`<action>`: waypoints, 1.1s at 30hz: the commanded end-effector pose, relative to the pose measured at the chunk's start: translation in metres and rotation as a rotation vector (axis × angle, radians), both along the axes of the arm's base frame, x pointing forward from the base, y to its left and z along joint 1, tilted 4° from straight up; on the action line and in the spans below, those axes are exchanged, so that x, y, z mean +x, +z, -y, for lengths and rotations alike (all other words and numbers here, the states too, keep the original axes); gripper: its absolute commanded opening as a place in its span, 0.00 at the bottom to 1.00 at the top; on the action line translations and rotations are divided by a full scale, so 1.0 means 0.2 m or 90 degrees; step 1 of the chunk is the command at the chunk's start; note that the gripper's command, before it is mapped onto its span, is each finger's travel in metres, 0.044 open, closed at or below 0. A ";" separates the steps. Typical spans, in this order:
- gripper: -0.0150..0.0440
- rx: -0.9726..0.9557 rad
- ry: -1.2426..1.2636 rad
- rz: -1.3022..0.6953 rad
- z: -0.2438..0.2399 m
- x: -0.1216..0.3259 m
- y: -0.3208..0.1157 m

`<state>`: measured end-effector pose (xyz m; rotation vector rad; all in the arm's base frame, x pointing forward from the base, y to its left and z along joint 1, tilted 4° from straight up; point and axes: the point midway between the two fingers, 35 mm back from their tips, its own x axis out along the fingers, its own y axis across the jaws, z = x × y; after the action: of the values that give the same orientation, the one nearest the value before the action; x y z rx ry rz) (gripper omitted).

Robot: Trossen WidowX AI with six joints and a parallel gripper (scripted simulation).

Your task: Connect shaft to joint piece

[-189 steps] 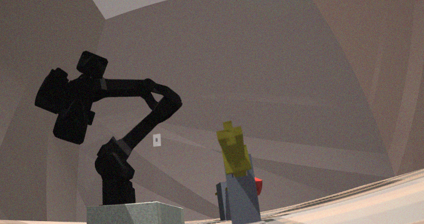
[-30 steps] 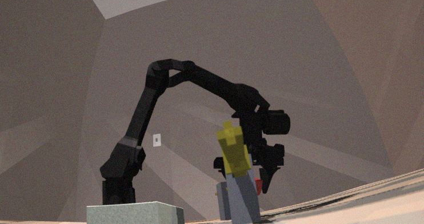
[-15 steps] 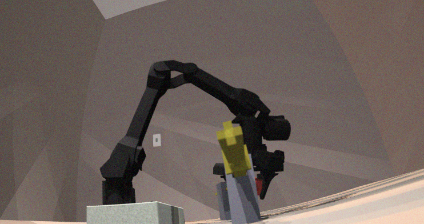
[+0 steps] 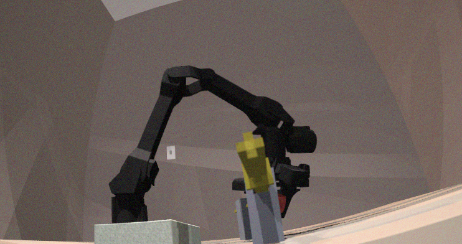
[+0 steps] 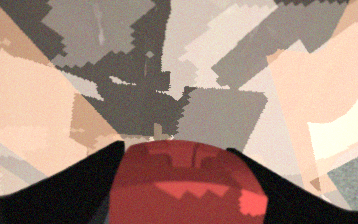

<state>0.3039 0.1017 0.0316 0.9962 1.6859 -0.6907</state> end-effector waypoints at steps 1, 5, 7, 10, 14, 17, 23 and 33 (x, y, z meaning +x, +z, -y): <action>0.66 0.001 -0.003 -0.001 0.00 0.00 0.00; 0.62 0.001 -0.003 -0.001 0.00 0.00 0.00; 0.59 0.001 -0.003 -0.001 0.00 0.00 0.00; 0.56 0.001 -0.003 -0.001 0.00 0.00 0.00; 0.56 0.001 -0.003 -0.001 0.00 0.00 0.00; 0.56 0.001 -0.003 -0.001 0.00 0.00 0.00; 0.56 0.001 -0.003 -0.001 0.00 0.00 0.00; 0.56 0.001 -0.003 -0.001 0.00 0.00 0.00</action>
<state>0.3040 0.1017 0.0315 0.9968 1.6856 -0.6902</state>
